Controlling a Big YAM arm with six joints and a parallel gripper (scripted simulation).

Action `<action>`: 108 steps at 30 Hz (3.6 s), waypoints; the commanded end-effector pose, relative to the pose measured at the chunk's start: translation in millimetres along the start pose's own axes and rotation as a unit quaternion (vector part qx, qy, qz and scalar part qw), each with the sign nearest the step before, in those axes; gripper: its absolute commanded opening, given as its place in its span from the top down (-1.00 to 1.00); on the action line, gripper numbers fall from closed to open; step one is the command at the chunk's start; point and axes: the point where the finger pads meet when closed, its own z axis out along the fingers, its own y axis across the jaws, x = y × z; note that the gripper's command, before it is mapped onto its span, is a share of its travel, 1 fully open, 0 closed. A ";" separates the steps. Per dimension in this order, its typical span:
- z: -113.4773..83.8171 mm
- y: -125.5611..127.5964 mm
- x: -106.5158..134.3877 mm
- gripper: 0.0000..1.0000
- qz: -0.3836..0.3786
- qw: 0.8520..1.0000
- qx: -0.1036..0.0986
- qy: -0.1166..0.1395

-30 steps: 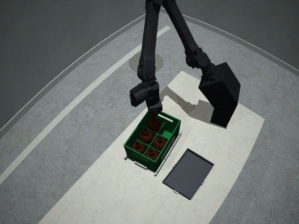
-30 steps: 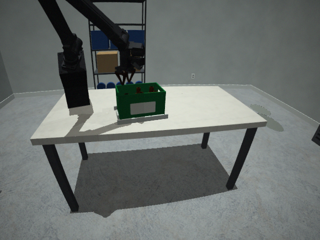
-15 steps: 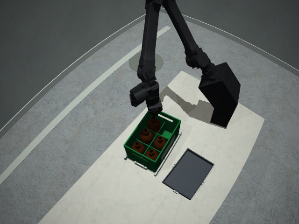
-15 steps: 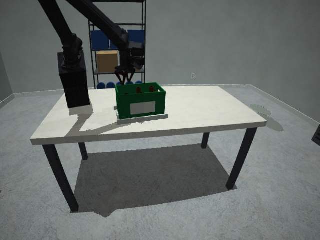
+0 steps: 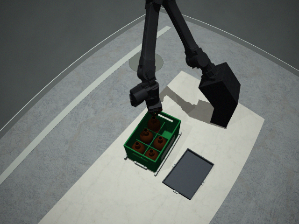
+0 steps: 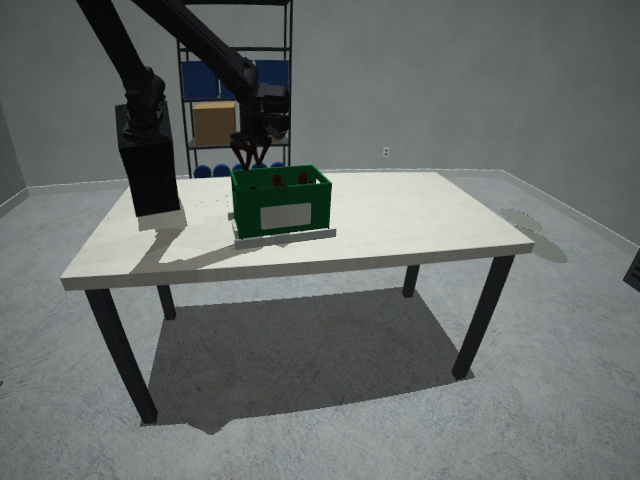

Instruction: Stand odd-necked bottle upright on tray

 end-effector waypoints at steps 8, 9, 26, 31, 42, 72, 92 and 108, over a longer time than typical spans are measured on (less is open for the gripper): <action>11.1 -1.2 1.2 -0.21 -0.003 1.000 0.002 0.004; 12.3 -1.3 2.1 -0.21 -0.004 1.000 0.002 0.005; 31.7 -1.8 3.2 -0.21 -0.004 1.000 0.002 0.005; 37.4 -1.5 0.3 -0.21 -0.003 1.000 0.001 0.003; 45.5 -1.7 0.7 -0.21 -0.003 1.000 0.002 0.003; 45.3 -1.2 -1.1 -0.21 -0.003 1.000 0.000 0.000; 45.3 -1.3 -0.9 -0.21 -0.003 1.000 0.000 0.000; 43.7 -0.8 -1.4 -0.21 -0.003 1.000 -0.001 -0.002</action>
